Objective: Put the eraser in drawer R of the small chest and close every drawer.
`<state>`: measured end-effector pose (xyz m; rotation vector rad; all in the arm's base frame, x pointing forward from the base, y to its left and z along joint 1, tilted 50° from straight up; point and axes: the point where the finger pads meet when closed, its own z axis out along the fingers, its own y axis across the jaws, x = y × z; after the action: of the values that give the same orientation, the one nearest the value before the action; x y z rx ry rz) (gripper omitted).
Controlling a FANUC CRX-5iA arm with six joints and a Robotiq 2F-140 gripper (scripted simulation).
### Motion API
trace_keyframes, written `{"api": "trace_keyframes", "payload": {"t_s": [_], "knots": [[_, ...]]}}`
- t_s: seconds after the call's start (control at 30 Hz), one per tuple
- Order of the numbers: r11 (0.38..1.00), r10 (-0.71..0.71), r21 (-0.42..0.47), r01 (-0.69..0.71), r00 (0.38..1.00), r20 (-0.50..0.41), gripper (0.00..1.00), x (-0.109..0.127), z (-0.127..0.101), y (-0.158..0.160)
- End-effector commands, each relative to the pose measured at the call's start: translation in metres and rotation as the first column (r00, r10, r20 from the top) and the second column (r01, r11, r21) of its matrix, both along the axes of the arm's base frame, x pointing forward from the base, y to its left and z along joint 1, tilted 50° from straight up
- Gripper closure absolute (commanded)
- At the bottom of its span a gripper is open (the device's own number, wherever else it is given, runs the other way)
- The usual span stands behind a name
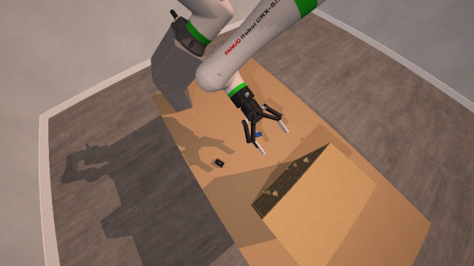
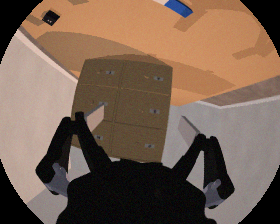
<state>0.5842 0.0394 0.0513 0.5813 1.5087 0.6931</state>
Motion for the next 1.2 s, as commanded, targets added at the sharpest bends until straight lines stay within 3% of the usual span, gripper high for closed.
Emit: {"api": "trace_keyframes", "payload": {"t_s": [0.0,0.13,0.17,0.9,1.17], "knots": [[1.0,-0.014,0.005,0.014,1.0,0.024,0.0,0.002,0.0,0.002],[1.0,-0.014,0.005,0.014,1.0,0.024,0.0,0.002,0.0,0.002],[1.0,-0.014,0.005,0.014,1.0,0.024,0.8,0.002,0.0,0.002],[1.0,-0.014,0.005,0.014,1.0,0.024,0.8,0.003,0.0,0.002],[1.0,-0.014,0.005,0.014,1.0,0.024,0.8,0.015,0.001,0.002]]}}
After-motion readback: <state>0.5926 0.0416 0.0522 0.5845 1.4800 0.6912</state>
